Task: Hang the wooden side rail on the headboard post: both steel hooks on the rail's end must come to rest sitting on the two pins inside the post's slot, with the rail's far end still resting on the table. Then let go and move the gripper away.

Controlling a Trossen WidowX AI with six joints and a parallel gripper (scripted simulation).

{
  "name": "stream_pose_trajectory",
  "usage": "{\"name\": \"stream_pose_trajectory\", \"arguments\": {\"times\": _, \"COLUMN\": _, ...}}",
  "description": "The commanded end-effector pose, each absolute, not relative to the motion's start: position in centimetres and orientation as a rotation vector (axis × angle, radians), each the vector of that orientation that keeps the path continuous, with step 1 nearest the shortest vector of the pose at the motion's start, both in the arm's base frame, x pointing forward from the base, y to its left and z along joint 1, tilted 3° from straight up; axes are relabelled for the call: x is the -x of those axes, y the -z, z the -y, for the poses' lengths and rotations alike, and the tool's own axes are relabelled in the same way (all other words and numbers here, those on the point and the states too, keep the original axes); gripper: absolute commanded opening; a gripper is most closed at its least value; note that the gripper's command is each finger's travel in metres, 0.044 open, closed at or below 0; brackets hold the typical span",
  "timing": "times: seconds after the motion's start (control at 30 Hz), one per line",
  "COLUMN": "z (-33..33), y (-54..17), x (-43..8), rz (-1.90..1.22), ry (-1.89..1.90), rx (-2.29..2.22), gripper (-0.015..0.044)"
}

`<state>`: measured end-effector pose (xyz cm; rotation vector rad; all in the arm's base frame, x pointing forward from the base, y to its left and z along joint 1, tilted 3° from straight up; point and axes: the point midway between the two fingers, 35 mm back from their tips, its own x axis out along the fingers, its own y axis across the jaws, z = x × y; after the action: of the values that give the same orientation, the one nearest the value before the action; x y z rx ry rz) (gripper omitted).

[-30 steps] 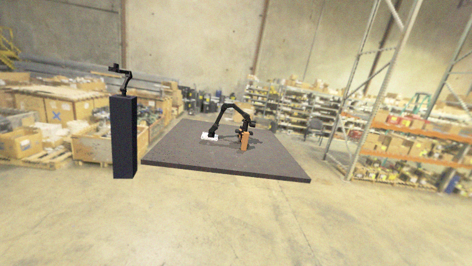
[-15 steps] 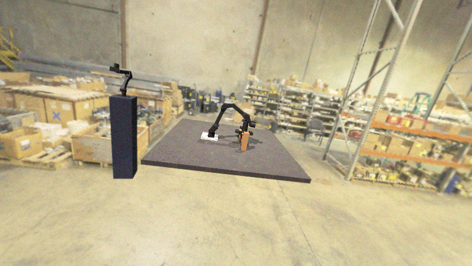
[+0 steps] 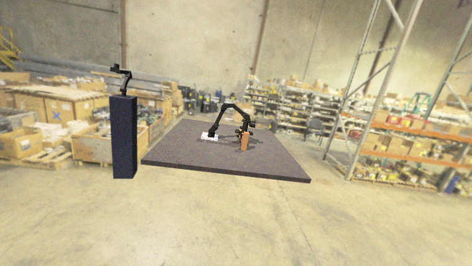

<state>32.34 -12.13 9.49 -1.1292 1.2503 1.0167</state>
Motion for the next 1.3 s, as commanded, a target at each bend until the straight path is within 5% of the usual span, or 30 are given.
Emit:
{"name": "stream_pose_trajectory", "arguments": {"times": 0.0, "z": 12.32, "y": -9.90, "x": -32.52, "rz": -1.247, "ry": -1.009, "rx": 1.141, "gripper": 0.0000}}
{"name": "stream_pose_trajectory", "arguments": {"times": 1.27, "z": 12.72, "y": -9.60, "x": -32.36, "rz": -1.248, "ry": -1.009, "rx": 1.141, "gripper": 0.0000}}
